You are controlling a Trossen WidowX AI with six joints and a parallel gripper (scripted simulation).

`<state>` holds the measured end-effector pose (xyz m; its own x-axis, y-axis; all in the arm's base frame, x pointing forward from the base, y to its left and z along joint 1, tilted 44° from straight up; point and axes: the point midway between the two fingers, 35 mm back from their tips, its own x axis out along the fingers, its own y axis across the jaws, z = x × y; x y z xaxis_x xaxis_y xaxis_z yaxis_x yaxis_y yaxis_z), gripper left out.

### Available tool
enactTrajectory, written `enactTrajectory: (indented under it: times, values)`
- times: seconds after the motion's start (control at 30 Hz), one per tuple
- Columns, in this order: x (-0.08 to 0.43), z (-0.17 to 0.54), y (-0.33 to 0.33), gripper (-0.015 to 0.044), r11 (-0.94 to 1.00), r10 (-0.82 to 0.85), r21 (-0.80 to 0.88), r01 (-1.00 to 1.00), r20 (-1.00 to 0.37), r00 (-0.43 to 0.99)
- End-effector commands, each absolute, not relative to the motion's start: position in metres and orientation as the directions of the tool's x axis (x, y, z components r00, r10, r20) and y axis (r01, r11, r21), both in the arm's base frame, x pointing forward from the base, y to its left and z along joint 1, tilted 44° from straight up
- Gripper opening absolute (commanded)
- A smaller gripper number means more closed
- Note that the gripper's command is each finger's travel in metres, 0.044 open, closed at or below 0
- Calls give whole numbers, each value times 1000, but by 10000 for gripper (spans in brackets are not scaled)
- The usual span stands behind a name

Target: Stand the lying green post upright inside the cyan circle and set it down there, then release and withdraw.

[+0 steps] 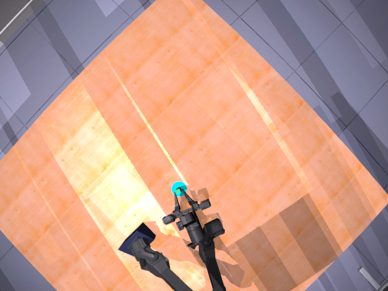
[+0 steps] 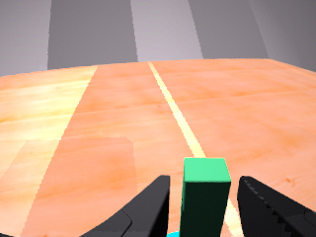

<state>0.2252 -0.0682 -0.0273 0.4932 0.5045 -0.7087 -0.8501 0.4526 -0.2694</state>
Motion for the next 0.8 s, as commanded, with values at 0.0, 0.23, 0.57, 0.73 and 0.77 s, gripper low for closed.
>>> enactTrajectory:
  times: [0.0, 0.23, 0.57, 0.73, 0.77]
  values:
    - [225, -28, -69, 233, 450, 503, -273, -850, -710, 494]
    - [225, -28, -69, 400, 450, 503, -273, -850, -710, 494]
    - [235, 5, -42, 400, 447, 500, -275, -851, -712, 493]
    - [237, 24, -25, 400, 448, 502, -278, -850, -708, 496]
    - [237, 27, -21, 400, 448, 503, -279, -849, -706, 497]
